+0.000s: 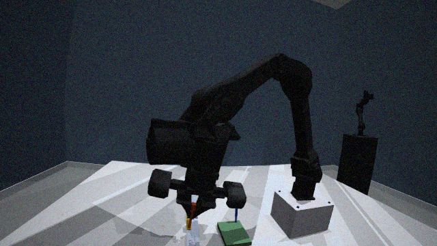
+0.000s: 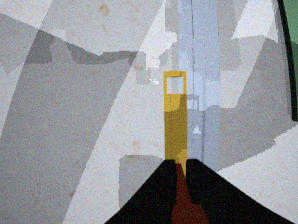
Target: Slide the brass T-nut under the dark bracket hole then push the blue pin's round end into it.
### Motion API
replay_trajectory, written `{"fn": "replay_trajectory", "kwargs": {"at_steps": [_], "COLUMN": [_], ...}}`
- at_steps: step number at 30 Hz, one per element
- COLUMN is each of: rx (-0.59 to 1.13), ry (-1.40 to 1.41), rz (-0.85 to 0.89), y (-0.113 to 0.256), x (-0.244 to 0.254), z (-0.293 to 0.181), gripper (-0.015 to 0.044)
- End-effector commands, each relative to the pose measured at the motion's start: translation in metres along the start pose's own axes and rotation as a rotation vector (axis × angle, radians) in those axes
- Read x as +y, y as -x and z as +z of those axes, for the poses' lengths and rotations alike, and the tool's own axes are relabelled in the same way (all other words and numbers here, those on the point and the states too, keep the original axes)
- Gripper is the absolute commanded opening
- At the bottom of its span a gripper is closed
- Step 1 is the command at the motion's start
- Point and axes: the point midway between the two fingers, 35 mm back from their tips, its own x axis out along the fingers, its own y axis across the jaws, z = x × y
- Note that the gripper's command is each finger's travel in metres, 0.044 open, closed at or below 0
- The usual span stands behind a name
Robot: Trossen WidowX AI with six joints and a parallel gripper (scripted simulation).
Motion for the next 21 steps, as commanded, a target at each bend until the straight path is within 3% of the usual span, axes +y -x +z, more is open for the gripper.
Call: {"fn": "replay_trajectory", "kwargs": {"at_steps": [1,21], "rx": [-0.006,-0.011], "ry": [-0.006,-0.018], "rz": [0.016,0.083], "y": [-0.0010,-0.0030], "x": [-0.0007,-0.0033], "z": [0.0001,-0.0018], "gripper": [-0.0150,-0.0150]}}
